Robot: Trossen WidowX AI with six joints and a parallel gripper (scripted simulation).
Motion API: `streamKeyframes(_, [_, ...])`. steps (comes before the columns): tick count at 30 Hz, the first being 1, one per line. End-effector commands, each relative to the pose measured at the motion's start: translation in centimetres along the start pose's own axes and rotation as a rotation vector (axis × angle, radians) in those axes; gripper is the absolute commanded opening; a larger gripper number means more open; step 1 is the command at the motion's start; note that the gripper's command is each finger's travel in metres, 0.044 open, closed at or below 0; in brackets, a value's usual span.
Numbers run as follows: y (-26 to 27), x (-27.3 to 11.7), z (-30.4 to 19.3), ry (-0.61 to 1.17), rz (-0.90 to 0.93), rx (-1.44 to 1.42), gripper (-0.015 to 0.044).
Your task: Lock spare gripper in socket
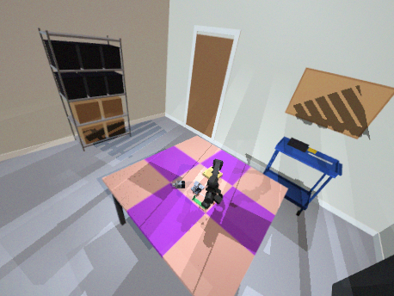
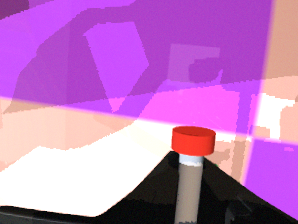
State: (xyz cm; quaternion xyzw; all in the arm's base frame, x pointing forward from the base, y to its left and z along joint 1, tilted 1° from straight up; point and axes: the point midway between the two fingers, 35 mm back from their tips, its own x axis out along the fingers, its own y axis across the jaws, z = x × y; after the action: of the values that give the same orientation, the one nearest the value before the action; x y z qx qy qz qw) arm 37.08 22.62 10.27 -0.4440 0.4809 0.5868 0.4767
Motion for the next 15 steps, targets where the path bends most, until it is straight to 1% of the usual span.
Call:
streamKeyframes(1, [-0.3, 0.1, 0.0, -0.001, -0.008, -0.006, 0.0000])
streamKeyframes(15, [-0.7, 2.2, -0.3, -0.003, -0.009, -0.008, 0.0000])
